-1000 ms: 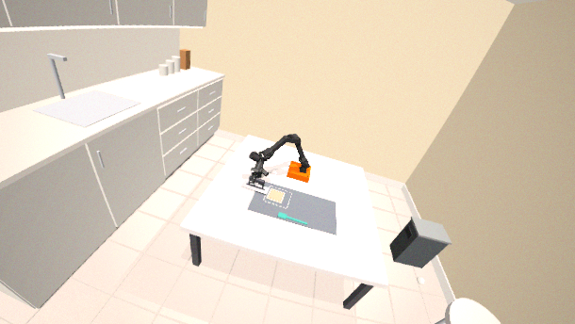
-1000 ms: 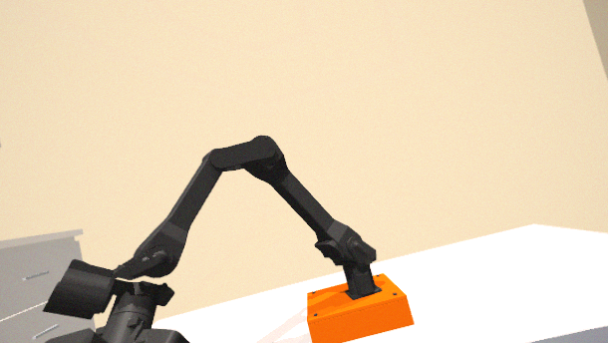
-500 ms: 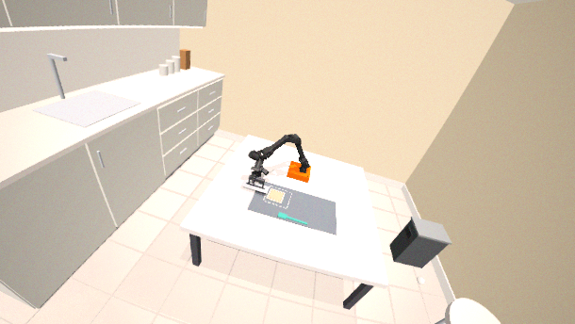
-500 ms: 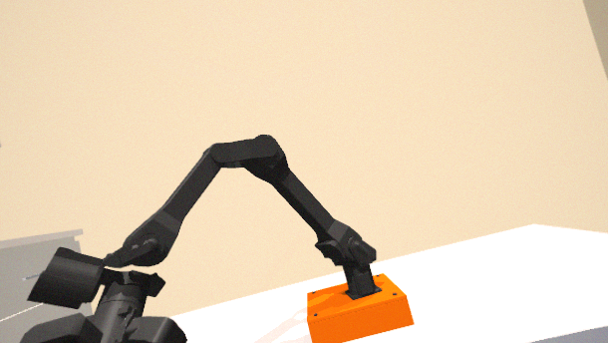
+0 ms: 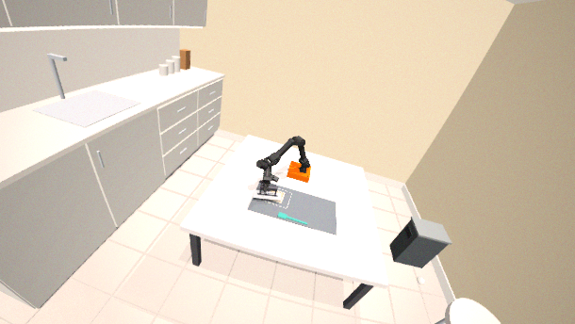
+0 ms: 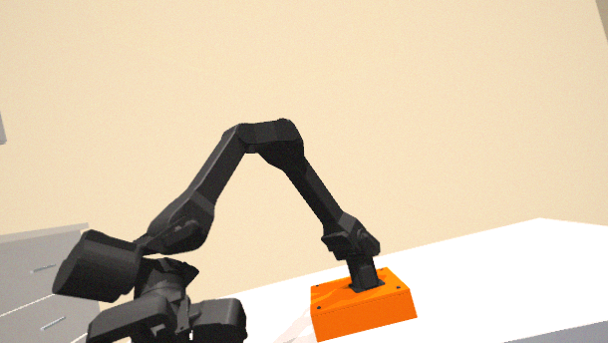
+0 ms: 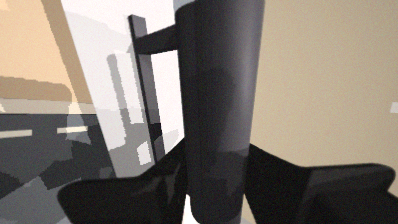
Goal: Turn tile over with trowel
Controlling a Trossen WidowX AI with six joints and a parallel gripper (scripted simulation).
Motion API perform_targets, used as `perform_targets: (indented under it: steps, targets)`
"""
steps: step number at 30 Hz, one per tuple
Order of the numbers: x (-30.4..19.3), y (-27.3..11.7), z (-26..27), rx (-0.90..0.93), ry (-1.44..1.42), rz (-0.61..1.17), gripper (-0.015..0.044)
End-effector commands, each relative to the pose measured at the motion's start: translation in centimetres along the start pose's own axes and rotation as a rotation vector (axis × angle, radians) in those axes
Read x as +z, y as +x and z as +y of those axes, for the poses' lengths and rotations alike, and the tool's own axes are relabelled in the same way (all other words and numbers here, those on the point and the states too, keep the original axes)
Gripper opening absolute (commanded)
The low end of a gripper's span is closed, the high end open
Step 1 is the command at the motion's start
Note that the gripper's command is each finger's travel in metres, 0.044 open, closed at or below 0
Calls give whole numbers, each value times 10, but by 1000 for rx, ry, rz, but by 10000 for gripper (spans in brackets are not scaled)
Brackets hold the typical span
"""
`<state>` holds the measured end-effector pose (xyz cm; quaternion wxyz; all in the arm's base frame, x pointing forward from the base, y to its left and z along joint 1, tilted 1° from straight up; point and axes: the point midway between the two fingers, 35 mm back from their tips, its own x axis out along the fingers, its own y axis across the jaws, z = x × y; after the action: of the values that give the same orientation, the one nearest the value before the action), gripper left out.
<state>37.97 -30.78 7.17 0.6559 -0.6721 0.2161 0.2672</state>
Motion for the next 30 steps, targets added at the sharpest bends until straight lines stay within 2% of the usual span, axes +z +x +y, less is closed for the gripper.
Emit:
perform_targets:
  steps: [1, 16, 30]
  targets:
    - [27, 10, -18, -20, -46, -55, 0]
    - [133, 55, -53, -22, -224, -257, 0]
    - [241, 79, -66, -11, -368, -447, 0]
